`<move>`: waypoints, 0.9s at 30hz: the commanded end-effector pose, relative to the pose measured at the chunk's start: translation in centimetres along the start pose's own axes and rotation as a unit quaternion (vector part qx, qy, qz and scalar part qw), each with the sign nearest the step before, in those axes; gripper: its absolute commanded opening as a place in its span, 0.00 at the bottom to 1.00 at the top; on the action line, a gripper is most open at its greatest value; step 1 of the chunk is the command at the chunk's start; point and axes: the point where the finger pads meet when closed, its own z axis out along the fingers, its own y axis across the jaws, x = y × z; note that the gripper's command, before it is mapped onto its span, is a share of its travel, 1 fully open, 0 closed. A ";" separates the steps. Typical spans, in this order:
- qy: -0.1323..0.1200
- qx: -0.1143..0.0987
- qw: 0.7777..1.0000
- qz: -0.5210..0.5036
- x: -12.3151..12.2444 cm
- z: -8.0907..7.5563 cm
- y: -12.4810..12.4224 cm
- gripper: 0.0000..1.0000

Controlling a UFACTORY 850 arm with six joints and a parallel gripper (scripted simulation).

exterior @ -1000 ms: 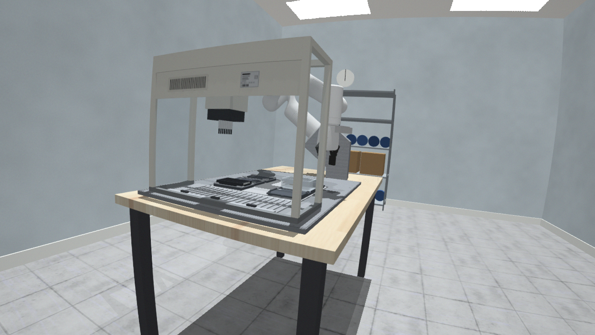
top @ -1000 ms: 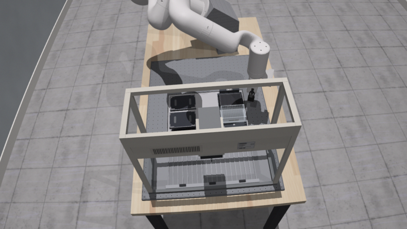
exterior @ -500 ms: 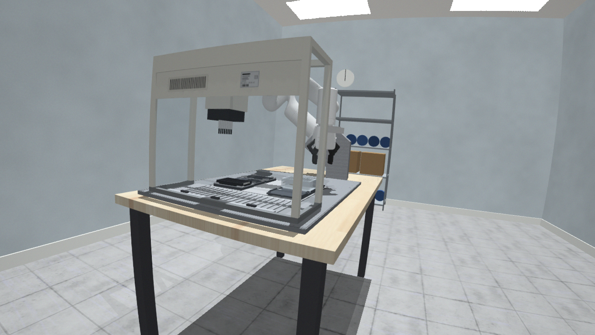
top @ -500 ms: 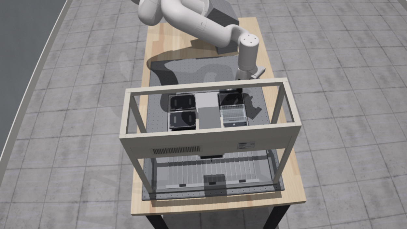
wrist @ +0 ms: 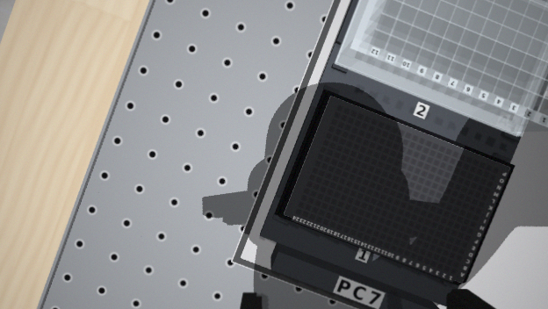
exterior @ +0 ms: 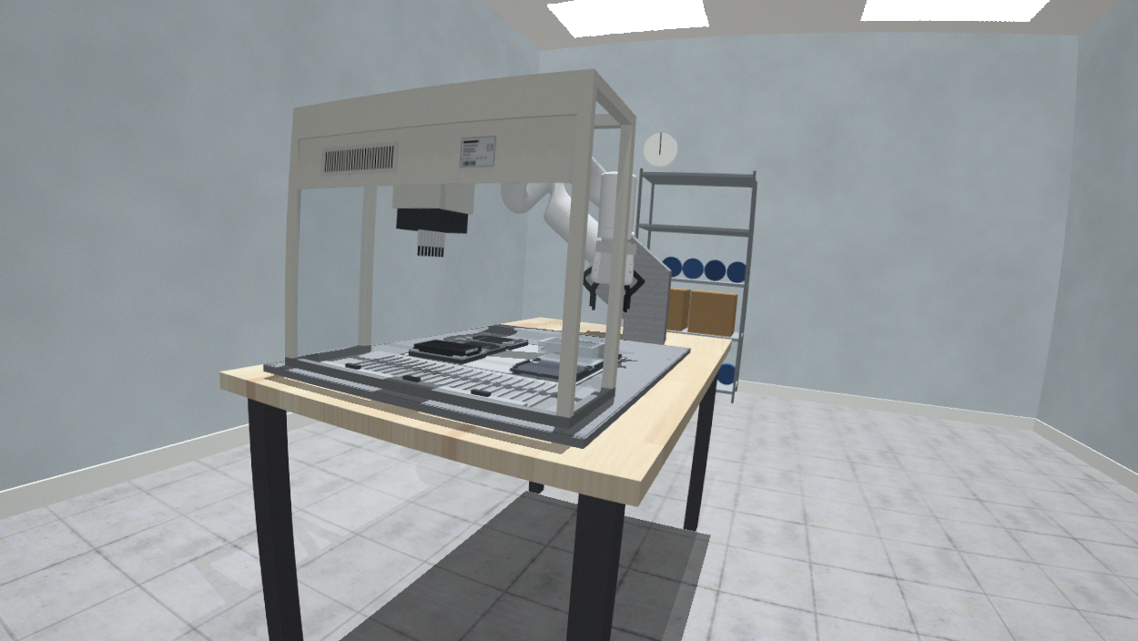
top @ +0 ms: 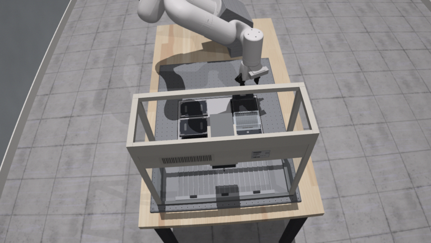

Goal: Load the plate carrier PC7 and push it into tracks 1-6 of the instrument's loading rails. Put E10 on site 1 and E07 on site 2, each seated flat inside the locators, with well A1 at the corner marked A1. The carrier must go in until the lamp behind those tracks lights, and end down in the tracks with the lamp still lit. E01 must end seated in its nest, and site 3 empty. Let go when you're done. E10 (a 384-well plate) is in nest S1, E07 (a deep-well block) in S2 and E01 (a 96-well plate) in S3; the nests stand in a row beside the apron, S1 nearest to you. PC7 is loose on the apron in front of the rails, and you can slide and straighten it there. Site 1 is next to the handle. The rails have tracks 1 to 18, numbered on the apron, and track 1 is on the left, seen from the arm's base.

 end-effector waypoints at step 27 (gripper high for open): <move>0.021 0.003 0.982 0.189 -4.8 0.4 1.0 0.82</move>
